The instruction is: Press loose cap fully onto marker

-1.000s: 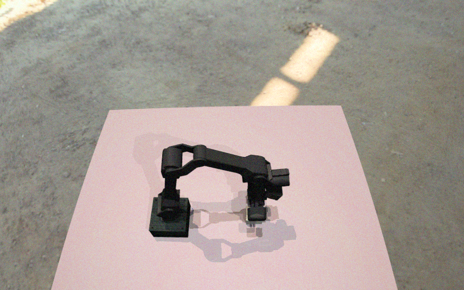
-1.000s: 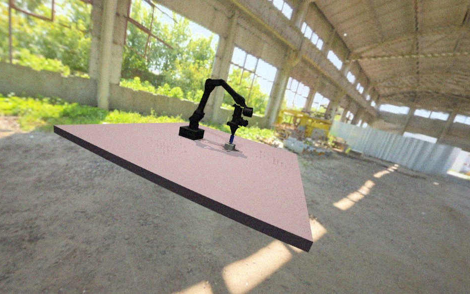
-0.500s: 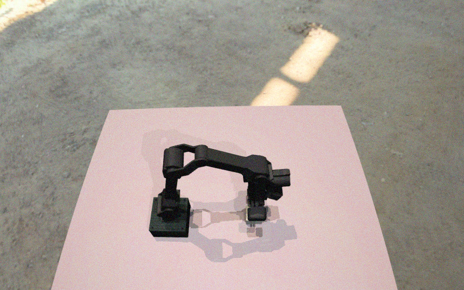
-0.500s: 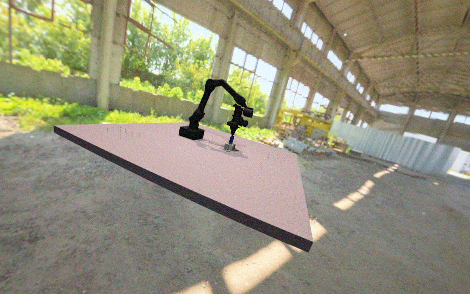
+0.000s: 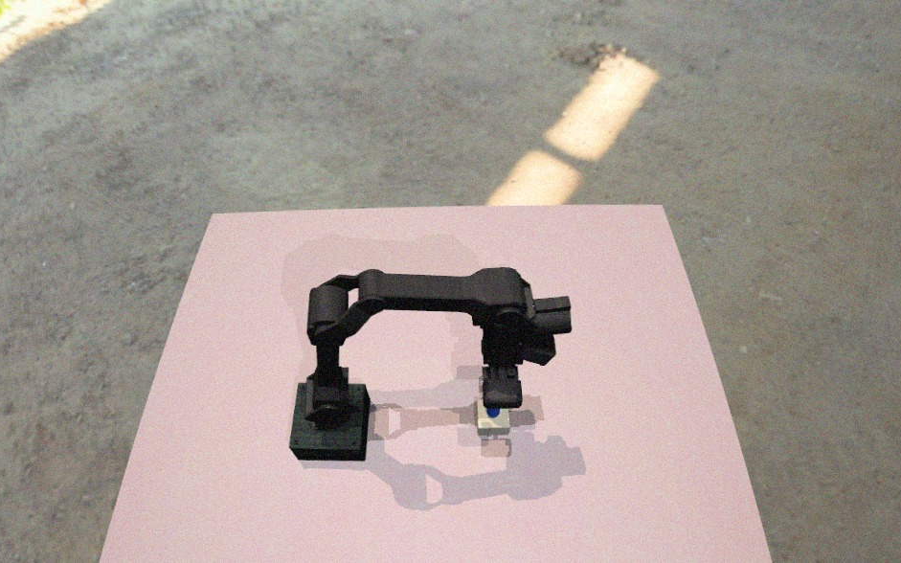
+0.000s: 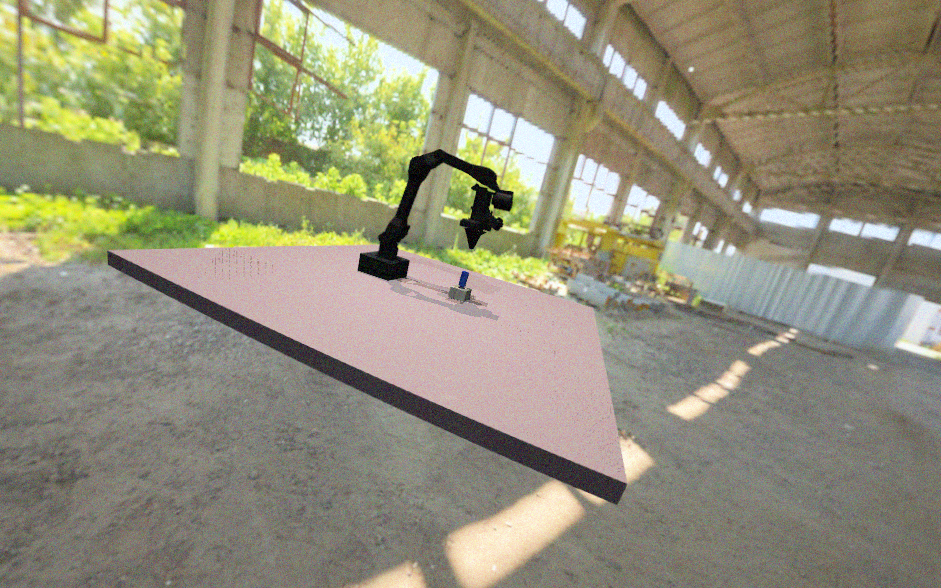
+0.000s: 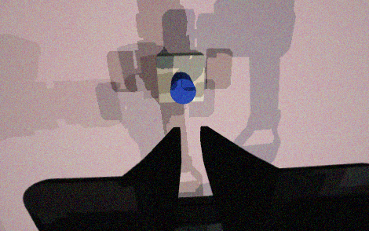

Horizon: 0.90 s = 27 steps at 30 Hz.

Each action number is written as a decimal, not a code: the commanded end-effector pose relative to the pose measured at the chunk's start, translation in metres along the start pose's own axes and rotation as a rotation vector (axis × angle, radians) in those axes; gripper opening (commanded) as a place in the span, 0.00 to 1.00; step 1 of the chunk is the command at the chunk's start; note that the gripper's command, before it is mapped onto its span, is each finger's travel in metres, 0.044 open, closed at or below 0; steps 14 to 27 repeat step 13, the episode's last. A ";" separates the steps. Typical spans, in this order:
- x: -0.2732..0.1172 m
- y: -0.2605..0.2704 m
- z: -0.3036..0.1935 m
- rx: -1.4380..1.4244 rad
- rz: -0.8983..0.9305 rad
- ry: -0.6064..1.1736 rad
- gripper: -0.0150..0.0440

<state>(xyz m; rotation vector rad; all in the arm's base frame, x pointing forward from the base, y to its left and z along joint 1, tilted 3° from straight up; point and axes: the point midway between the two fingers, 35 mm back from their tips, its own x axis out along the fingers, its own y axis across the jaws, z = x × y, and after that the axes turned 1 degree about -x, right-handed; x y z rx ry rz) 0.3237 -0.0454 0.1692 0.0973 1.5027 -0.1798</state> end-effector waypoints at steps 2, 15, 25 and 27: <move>-0.002 0.000 0.000 0.006 -0.001 0.003 0.57; -0.002 0.000 0.000 0.006 -0.001 0.003 1.00; -0.002 0.000 0.000 0.006 -0.001 0.003 1.00; -0.002 0.000 0.000 0.006 -0.001 0.003 1.00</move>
